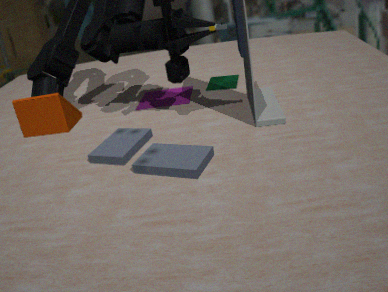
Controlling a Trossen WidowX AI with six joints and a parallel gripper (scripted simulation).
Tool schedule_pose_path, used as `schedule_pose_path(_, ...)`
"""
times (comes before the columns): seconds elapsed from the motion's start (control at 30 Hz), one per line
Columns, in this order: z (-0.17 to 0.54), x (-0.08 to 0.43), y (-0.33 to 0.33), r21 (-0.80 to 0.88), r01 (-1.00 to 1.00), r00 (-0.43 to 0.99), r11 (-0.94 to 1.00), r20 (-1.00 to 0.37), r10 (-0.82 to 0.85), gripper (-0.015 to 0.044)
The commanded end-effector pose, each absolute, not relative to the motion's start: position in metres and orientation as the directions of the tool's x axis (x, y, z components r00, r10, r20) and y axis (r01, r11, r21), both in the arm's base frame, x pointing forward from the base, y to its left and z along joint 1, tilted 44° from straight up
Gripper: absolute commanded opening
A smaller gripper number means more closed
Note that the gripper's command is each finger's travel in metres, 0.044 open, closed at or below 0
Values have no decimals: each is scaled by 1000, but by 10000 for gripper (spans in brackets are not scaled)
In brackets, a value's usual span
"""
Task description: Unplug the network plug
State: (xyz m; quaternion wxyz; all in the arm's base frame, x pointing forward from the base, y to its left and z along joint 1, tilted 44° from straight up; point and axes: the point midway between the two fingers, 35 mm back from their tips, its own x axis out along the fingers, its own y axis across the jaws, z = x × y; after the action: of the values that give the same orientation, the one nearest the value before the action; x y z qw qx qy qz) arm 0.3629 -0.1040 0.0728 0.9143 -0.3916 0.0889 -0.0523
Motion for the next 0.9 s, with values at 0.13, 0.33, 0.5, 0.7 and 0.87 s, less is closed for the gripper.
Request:
schedule_pose_path(0.13,71,356,-103,-727,17,979,686,-129,-161,0)
schedule_pose_path(0.33,70,352,-103,-727,17,979,686,-129,-161,0)
schedule_pose_path(0.5,70,349,-103,-727,16,978,686,-129,-161,0)
schedule_pose_path(0.7,70,345,-103,-727,16,978,686,-130,-161,0)
schedule_pose_path(0.87,70,342,-103,-727,15,978,686,-131,-160,0)
